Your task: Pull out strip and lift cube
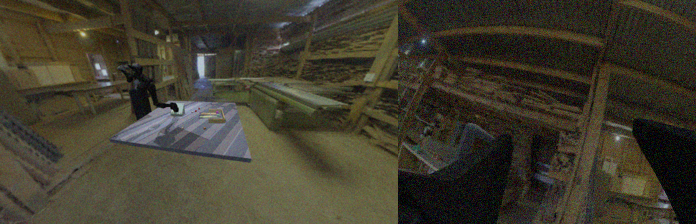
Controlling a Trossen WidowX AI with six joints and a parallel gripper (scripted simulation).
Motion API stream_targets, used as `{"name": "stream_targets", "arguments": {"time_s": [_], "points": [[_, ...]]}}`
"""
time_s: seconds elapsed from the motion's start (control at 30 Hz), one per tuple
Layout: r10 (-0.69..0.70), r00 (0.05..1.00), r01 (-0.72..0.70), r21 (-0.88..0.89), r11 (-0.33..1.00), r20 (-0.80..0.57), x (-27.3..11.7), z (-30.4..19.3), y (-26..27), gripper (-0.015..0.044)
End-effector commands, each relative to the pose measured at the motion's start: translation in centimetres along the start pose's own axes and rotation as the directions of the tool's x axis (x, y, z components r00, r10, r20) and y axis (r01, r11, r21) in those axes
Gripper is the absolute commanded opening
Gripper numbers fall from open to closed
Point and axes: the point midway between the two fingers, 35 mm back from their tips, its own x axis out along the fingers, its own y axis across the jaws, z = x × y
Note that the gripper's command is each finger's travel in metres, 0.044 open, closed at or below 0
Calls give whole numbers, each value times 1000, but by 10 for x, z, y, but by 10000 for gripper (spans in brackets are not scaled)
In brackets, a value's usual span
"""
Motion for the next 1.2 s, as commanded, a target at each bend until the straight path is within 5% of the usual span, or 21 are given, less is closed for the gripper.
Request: {"name": "stream_targets", "arguments": {"time_s": [0.0,0.3,0.53,0.87,1.17], "points": [[-3,1000,3,-2,1000,7,0,1,-2,400],[-191,932,227,-85,970,309,-22,68,-111,400],[-364,760,486,-100,868,539,-74,115,-197,400],[-550,358,847,-14,532,754,-195,153,-304,400],[-595,-96,988,151,43,798,-334,148,-369,400]]}}
